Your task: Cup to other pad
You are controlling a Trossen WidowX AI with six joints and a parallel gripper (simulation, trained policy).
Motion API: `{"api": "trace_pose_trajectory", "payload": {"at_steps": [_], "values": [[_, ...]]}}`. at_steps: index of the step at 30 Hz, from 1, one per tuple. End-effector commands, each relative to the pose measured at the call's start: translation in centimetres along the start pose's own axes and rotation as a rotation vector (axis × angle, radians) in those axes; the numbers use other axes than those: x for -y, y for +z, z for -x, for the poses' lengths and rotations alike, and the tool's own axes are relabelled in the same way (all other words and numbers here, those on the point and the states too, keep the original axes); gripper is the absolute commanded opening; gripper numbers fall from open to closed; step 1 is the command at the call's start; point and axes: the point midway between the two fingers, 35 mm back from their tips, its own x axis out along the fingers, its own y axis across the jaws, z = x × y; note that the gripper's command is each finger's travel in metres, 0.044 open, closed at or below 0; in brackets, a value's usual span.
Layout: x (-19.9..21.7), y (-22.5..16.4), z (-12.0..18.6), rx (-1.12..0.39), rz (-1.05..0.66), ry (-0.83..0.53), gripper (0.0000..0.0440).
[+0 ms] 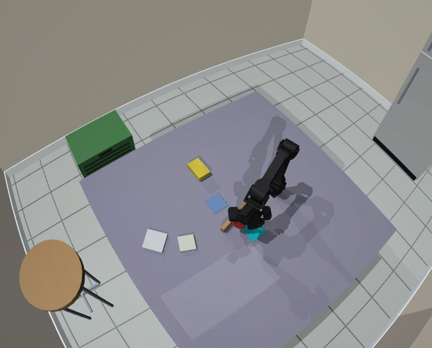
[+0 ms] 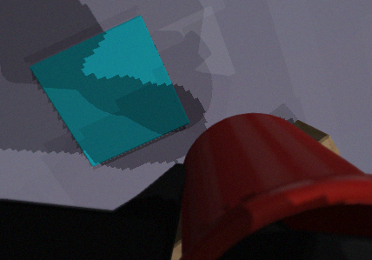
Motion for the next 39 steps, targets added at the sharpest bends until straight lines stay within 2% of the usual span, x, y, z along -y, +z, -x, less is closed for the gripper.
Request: {"api": "trace_pose_trajectory", "payload": {"at_steps": [1, 14, 28, 33, 39], "values": [[-1.1, 0.6, -0.3, 0.006, 0.012, -0.003, 0.0000], [-4.5, 2.1, -1.7, 0.019, 0.036, -0.001, 0.0000], [-7.0, 2.0, -4.6, 0.013, 0.007, -0.004, 0.0001], [-7.7, 1.6, -5.4, 0.000, -0.007, -0.005, 0.0017], [-7.9, 1.7, -6.0, 0.017, -0.022, -0.013, 0.0060]]}}
